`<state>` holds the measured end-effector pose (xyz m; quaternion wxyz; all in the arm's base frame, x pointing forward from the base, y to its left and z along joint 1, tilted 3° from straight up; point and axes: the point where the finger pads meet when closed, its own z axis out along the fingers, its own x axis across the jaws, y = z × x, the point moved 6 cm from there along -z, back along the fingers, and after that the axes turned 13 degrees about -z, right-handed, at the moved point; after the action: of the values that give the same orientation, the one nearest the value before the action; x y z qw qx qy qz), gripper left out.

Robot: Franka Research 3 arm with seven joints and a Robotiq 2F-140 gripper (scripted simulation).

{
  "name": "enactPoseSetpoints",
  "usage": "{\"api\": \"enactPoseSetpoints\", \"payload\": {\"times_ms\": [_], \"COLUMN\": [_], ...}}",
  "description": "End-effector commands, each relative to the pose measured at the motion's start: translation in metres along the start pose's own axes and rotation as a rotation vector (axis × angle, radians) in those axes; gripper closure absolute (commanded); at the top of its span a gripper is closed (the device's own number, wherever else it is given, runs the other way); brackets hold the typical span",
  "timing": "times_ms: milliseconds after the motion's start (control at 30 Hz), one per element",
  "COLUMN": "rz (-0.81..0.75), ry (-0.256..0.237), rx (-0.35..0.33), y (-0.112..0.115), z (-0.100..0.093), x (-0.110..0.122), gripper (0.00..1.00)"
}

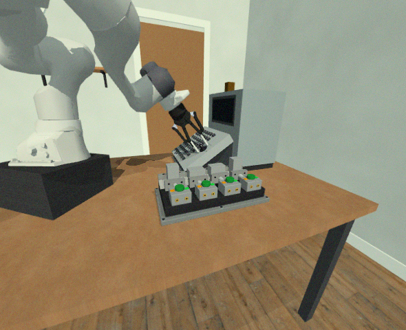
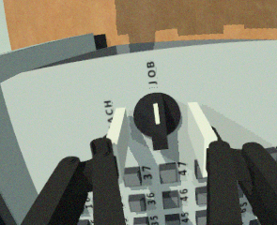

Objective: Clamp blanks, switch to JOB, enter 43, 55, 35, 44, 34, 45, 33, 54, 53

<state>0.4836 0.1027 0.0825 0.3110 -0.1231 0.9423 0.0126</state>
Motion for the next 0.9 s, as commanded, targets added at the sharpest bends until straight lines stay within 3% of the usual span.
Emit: {"api": "enactPoseSetpoints", "payload": {"times_ms": [0,867], "rz": [0.012,0.012], "ry": [0.000,0.000], "rx": [0.003,0.003], "y": [-0.0013,-0.0013], "z": [0.0001,-0.0046], "x": [0.0001,0.0001], "gripper": [0.67,0.67]}}
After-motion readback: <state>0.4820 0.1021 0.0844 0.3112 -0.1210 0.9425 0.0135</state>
